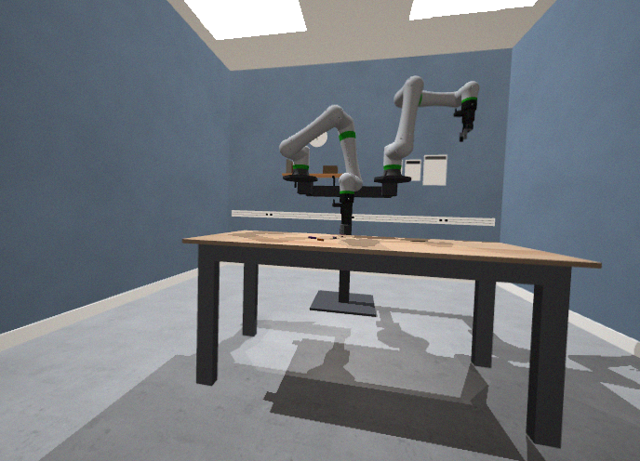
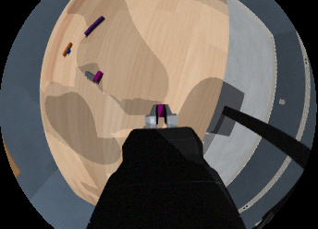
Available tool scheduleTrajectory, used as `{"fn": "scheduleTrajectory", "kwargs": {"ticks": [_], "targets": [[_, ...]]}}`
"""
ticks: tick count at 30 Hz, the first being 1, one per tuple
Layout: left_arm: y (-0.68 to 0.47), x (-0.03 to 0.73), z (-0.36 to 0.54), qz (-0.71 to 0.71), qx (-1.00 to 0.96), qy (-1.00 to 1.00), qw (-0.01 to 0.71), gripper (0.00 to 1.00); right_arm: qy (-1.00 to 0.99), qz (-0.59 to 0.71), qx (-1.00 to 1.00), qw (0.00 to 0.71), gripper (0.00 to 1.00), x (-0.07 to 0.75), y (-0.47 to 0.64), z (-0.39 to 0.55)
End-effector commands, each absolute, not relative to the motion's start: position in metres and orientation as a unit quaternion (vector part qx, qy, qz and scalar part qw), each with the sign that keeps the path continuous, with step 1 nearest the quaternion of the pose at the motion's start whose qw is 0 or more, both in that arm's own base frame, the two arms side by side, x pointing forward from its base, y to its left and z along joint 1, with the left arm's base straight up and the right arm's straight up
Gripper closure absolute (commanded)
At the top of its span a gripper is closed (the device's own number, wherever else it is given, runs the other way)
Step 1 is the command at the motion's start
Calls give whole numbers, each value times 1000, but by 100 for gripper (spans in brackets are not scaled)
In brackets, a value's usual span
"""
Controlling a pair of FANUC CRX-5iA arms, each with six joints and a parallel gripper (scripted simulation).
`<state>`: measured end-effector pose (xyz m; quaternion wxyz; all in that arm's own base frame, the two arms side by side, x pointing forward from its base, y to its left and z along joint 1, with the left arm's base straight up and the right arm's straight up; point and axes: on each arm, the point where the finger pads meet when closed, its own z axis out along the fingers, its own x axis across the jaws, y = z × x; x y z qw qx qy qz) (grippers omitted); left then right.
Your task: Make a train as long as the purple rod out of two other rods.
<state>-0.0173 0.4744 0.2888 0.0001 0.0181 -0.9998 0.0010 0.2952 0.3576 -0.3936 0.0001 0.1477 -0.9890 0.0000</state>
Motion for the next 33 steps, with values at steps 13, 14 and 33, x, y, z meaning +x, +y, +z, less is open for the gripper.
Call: {"fn": "scheduleTrajectory", "kwargs": {"ticks": [13,14,33], "targets": [[475,-17,290,0,18,-1000,0,0,-989,-1,148,0,76,296,358,-402],[475,-17,290,0,18,-1000,0,0,-989,-1,148,0,76,296,358,-403],[475,-17,290,0,18,-1000,0,0,-989,-1,148,0,76,296,358,-404]]}}
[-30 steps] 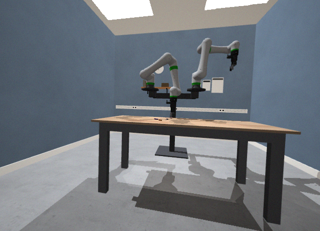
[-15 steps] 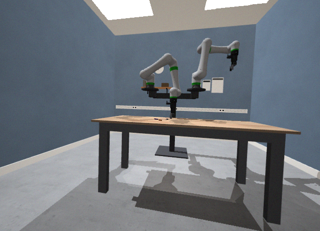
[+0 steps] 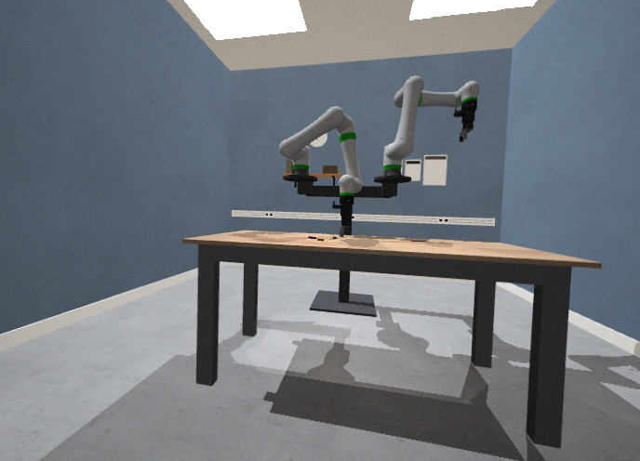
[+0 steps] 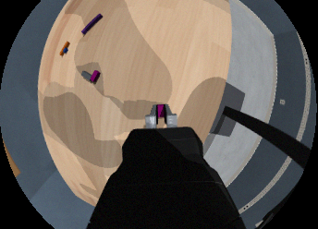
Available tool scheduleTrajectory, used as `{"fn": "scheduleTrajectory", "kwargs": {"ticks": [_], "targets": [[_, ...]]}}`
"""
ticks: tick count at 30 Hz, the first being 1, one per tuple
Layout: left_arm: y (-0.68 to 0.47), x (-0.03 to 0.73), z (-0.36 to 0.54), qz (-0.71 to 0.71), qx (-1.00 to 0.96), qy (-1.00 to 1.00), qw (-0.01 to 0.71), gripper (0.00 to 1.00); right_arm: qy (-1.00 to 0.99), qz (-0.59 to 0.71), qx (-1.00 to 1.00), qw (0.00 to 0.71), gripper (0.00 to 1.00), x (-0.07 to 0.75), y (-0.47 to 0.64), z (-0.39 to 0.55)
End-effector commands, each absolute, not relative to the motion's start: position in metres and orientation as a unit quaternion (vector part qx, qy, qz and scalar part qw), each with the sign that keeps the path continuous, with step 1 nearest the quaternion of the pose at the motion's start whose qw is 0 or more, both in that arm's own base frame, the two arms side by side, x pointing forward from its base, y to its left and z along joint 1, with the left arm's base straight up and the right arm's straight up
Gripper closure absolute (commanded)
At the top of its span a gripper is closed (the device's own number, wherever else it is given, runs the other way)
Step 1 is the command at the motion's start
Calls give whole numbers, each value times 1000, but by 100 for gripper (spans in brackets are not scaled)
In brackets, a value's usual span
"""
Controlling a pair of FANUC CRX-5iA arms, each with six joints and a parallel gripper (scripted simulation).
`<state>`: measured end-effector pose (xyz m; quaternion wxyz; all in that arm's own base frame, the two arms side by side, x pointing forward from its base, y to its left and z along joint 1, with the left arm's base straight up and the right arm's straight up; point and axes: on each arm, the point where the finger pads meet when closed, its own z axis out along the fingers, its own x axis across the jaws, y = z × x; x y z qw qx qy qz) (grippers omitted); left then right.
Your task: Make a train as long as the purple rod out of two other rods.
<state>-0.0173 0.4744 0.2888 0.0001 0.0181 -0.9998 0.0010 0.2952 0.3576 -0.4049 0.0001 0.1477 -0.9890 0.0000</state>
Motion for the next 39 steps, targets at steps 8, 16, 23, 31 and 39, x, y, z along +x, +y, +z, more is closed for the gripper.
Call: {"fn": "scheduleTrajectory", "kwargs": {"ticks": [8,16,23,31,39], "targets": [[475,-17,290,0,18,-1000,0,0,-989,-1,148,0,76,296,358,-404],[475,-17,290,0,18,-1000,0,0,-989,-1,148,0,76,296,358,-404],[475,-17,290,0,18,-1000,0,0,-989,-1,148,0,70,296,358,-404],[475,-17,290,0,18,-1000,0,0,-989,-1,148,0,58,296,358,-404],[475,-17,290,0,18,-1000,0,0,-989,-1,148,0,46,296,358,-404]]}}
